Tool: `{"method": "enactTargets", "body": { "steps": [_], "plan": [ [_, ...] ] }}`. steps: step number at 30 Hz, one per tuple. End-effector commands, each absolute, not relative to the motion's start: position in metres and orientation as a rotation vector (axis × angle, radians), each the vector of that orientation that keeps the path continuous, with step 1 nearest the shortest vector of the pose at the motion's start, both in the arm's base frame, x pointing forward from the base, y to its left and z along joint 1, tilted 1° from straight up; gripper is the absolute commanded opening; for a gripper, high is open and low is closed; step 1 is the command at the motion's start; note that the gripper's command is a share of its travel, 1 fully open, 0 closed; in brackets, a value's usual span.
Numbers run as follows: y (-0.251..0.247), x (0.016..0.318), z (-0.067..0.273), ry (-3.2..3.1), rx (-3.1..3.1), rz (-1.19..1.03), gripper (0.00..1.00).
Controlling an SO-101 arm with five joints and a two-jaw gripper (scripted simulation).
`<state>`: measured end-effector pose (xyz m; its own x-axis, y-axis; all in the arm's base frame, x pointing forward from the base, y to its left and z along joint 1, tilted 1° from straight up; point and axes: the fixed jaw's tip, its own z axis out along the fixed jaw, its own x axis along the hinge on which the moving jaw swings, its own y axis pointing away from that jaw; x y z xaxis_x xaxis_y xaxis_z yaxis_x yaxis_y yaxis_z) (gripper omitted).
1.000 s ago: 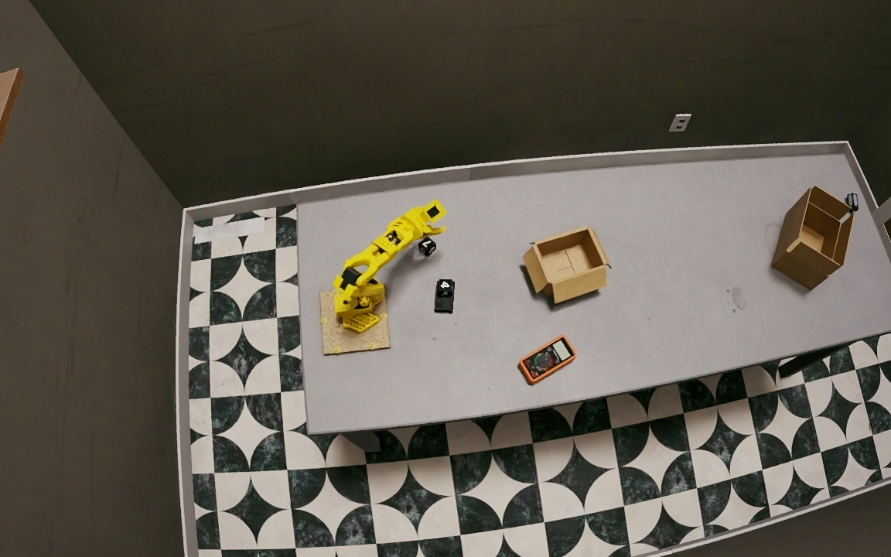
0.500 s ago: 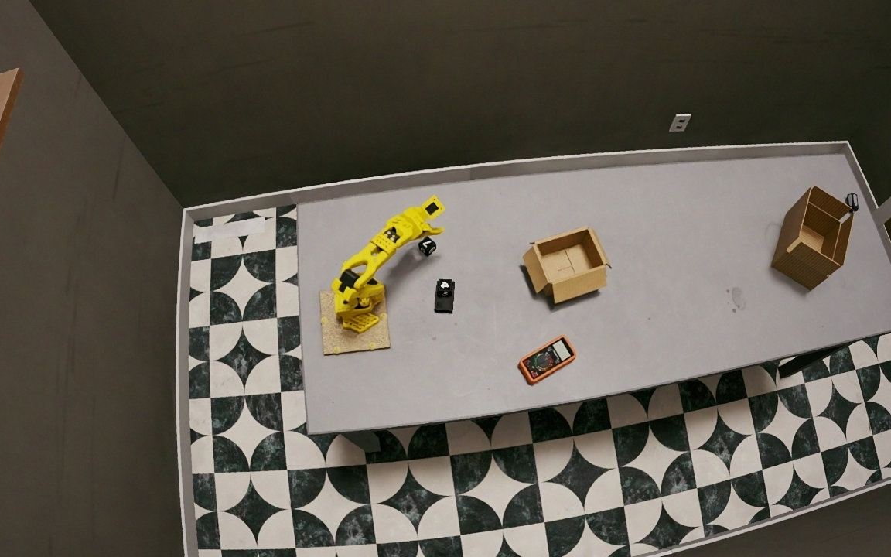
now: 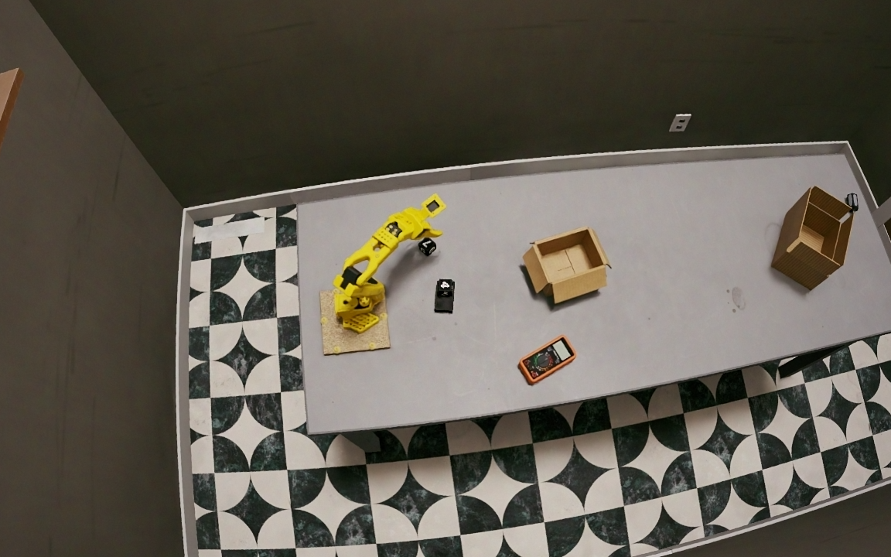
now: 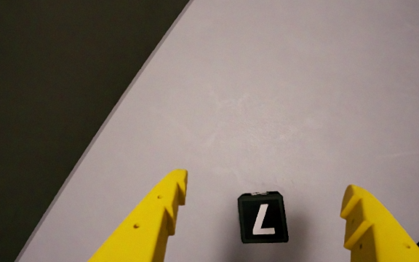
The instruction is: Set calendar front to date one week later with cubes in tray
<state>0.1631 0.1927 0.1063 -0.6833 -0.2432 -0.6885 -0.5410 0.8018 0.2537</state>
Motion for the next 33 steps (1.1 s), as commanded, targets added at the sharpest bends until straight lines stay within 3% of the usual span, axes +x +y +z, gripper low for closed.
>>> {"method": "enactTargets", "body": {
  "steps": [1, 33],
  "plan": [
    [0.189, 0.158, 0.091, 2.487, -0.7, 0.471, 0.35],
    [0.176, 0.142, 0.047, 2.899, -1.06, 0.049, 0.35]
  ]
}}
